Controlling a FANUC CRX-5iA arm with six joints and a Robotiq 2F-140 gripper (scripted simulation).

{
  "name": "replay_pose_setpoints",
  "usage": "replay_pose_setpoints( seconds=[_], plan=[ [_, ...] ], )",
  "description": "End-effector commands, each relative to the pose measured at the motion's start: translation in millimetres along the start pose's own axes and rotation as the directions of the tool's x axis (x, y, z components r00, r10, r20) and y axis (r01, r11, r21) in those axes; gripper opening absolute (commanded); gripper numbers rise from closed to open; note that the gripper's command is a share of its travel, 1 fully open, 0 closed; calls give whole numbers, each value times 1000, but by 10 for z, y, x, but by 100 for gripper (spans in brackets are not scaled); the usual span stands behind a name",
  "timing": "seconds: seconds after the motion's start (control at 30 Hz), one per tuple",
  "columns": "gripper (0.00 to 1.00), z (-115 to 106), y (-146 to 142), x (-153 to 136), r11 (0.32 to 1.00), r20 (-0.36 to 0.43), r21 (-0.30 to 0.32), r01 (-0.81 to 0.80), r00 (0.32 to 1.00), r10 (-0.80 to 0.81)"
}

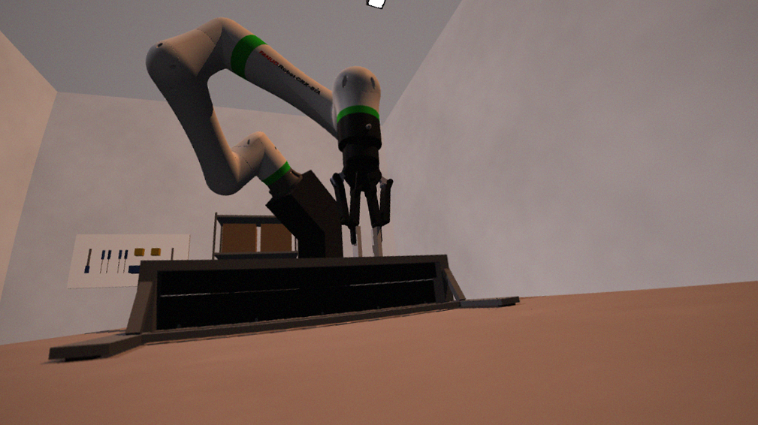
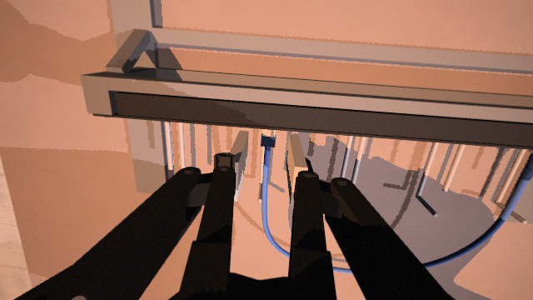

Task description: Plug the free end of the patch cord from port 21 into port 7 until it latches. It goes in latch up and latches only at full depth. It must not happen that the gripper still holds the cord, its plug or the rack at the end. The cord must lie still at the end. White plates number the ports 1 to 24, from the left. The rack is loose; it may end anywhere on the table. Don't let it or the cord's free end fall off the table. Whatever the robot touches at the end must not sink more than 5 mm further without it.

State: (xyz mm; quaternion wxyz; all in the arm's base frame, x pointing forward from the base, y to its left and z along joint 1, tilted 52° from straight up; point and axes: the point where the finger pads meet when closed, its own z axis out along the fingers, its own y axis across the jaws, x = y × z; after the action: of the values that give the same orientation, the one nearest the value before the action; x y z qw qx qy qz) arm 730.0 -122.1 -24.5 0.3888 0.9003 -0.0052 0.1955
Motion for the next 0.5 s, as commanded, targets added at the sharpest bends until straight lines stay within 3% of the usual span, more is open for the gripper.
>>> replay_pose_setpoints(
  seconds=[0.0,0.47],
  plan=[
    [22,-45,-1,0,1000,0,0,0,1000,0],
    [22,-469,-1,-9,1000,0,0,0,1000,0]
  ],
)
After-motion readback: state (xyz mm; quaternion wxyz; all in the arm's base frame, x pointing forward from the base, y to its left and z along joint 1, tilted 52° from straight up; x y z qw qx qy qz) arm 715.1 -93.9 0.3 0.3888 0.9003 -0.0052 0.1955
